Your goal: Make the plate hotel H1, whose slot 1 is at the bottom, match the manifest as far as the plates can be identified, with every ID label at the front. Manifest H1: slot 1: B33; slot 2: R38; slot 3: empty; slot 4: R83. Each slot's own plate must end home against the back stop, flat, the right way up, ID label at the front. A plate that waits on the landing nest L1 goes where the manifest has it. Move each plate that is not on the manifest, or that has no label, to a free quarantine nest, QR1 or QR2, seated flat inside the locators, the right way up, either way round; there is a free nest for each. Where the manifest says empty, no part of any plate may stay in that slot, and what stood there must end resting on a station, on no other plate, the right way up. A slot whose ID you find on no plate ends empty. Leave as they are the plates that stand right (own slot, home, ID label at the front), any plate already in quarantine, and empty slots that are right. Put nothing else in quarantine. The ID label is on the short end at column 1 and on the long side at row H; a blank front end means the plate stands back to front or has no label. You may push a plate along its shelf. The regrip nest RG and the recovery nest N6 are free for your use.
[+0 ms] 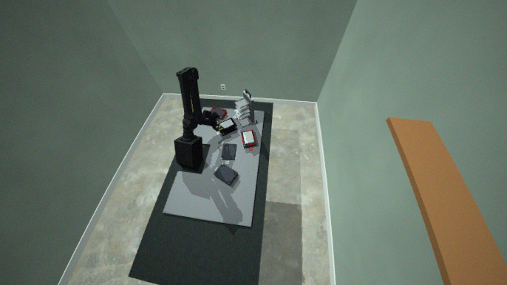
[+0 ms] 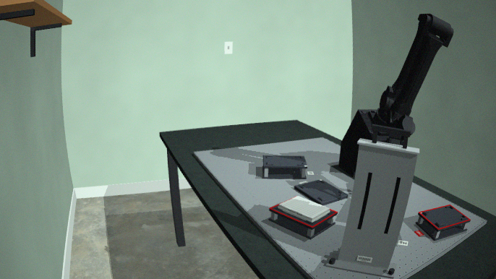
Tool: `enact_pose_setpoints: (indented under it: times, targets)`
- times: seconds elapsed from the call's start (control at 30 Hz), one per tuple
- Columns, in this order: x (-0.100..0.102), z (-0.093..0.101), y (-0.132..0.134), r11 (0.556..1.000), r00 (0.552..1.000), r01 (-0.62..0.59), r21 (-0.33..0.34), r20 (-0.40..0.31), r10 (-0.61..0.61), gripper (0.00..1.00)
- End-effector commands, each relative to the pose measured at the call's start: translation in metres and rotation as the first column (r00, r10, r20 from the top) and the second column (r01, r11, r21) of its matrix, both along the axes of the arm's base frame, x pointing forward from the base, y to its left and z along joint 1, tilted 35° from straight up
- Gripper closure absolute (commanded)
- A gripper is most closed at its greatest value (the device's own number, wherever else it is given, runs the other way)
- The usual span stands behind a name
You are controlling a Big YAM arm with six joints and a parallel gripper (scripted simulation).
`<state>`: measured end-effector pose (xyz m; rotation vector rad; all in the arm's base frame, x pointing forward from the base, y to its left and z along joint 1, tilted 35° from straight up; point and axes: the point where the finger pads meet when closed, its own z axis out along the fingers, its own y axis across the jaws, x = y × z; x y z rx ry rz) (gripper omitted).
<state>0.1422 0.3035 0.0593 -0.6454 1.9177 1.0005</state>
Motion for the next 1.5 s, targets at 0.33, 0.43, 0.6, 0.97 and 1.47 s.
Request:
enact_pose_setpoints:
  times: [0.33, 0.43, 0.6, 0.97, 1.47]
  targets:
    - [-0.004, -0.003, 0.008, 0.999, 1.0, -0.004, 0.032, -0.001, 0.004, 0.0]
    - [-0.004, -0.005, 0.01, 0.999, 1.0, -0.004, 0.034, -0.001, 0.004, 0.0]
    - [-0.005, -0.009, 0.009, 1.0, 1.0, -0.004, 0.03, -0.002, 0.004, 0.0]
    - [-0.007, -0.019, 0.013, 1.0, 1.0, -0.004, 0.027, -0.003, 0.004, 0.0]
    - [-0.008, -0.024, 0.019, 1.0, 1.0, -0.011, 0.02, 0.007, 0.011, 0.0]
